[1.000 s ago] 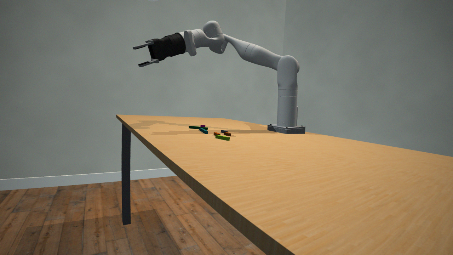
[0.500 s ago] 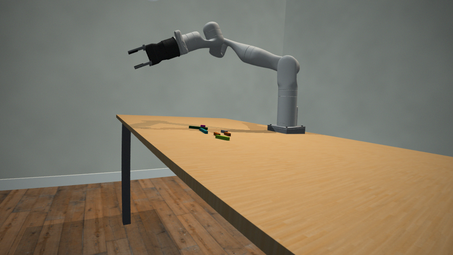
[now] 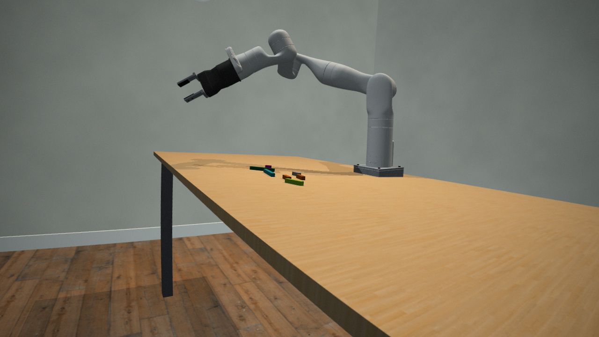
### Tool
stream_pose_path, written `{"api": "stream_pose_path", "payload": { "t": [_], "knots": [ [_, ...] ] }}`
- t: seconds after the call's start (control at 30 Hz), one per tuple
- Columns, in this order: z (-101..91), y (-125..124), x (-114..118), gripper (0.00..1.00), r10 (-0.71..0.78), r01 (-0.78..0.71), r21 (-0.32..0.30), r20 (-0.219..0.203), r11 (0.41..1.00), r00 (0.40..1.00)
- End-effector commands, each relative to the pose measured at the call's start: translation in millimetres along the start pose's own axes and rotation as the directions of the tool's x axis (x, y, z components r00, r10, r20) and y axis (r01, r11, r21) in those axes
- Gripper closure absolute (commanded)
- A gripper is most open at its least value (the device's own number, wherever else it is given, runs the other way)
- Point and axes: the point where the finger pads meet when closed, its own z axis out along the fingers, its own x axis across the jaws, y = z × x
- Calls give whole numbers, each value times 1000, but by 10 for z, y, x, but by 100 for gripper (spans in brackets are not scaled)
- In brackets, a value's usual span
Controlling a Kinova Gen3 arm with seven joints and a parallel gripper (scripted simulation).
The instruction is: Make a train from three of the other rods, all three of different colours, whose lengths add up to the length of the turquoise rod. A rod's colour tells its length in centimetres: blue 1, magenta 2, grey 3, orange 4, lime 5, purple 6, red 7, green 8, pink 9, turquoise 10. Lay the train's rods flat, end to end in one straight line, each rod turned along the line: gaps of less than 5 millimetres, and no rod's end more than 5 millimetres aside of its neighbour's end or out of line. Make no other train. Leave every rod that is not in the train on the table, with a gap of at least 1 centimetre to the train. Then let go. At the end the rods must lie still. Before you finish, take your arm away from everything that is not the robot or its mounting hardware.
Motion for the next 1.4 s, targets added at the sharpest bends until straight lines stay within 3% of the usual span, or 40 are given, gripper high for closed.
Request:
{"api": "stream_pose_path", "payload": {
  "t": [0.0,0.23,0.47,0.6,1.0,1.1,1.37],
  "knots": [
    [-4,135,-30,0,48,-47,-34,12,998,999],
    [-28,592,-178,0,213,-203,-168,42,965,976],
    [-112,979,-403,0,368,-336,-295,58,894,928],
    [-145,1074,-478,0,410,-369,-330,60,869,910],
    [-404,1485,-973,0,628,-519,-512,54,685,776],
    [-429,1507,-1015,0,644,-527,-525,52,668,763],
    [-634,1624,-1344,0,753,-578,-618,33,532,658]
  ]
}}
